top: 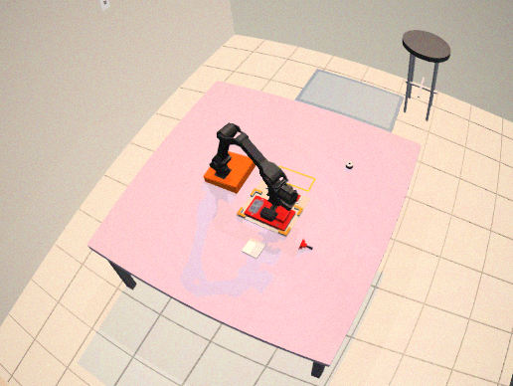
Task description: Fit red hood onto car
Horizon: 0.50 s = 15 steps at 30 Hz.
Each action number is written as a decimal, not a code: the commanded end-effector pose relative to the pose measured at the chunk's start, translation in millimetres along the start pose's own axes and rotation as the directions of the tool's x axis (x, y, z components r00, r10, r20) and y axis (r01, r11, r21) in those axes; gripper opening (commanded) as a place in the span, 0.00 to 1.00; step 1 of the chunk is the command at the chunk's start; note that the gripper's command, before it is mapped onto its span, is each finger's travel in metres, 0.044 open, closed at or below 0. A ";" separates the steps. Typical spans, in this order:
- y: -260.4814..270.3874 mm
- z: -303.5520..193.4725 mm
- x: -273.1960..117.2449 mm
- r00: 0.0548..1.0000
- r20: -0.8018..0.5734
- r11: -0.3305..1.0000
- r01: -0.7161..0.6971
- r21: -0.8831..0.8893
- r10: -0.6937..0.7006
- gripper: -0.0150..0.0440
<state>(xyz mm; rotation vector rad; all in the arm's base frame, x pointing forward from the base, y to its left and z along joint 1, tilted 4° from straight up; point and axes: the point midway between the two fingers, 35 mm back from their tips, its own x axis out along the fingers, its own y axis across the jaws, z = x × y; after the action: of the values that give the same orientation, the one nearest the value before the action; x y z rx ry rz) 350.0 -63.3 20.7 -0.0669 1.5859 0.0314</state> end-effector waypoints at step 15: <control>0.0 0.0 0.0 1.000 0.000 1.000 0.000 0.000 0.000 0.79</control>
<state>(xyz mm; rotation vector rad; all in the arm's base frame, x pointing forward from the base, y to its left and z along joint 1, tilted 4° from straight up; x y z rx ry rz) 350.1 -63.4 21.9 -0.0673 1.5829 0.0308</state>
